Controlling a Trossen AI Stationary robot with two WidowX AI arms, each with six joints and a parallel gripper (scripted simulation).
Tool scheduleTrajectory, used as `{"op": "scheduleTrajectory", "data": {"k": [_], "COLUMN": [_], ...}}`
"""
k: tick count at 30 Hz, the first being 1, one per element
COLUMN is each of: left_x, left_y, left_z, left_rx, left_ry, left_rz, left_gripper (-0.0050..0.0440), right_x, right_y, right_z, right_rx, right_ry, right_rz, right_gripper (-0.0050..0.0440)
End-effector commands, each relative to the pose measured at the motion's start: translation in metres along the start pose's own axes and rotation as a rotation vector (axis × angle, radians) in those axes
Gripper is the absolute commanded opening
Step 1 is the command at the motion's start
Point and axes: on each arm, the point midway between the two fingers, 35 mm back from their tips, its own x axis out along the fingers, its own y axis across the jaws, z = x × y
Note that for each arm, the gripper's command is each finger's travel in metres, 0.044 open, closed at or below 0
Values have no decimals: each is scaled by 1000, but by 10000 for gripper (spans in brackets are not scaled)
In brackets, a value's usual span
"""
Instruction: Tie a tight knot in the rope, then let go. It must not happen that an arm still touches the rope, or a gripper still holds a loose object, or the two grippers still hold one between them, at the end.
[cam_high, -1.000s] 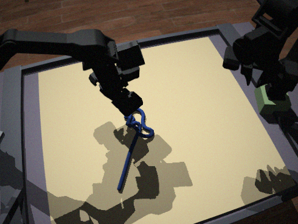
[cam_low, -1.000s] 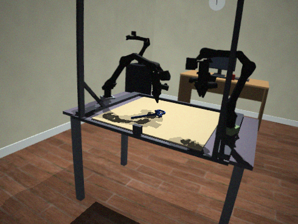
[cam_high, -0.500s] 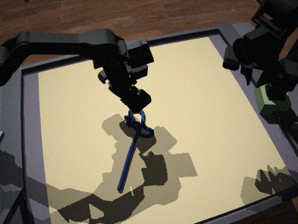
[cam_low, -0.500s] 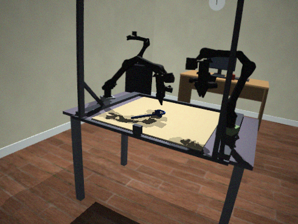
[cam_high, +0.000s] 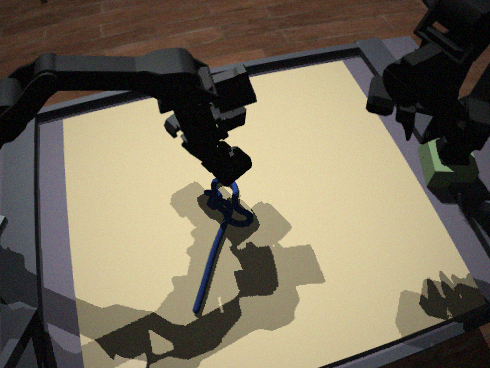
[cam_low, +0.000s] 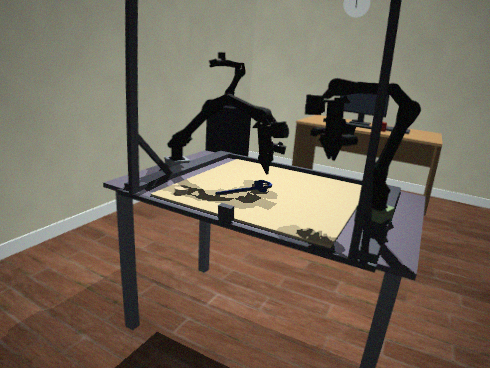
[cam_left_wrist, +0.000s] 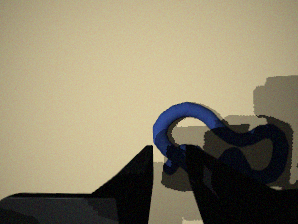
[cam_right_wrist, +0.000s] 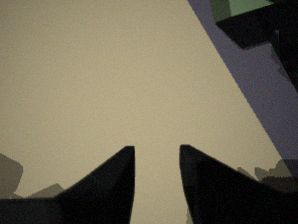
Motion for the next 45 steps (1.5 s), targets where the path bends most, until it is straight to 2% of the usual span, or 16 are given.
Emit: {"op": "scheduleTrajectory", "data": {"k": [1, 9, 28, 45], "left_x": [-11, 1, 9, 28], "left_y": [-2, -1, -1, 1], "left_z": [6, 4, 3, 1], "left_rx": [3, 3, 3, 3], "left_ry": [-35, -35, -34, -34], "left_rz": [-13, -13, -13, -13], "left_gripper": [100, 100, 100, 100], "right_x": [-3, -3, -3, -3], "right_y": [0, 0, 0, 0], "right_z": [1, 1, 1, 1], "right_rx": [2, 2, 2, 2], "right_ry": [7, 7, 7, 7], "right_rz": [12, 12, 12, 12], "right_gripper": [100, 100, 100, 100]}}
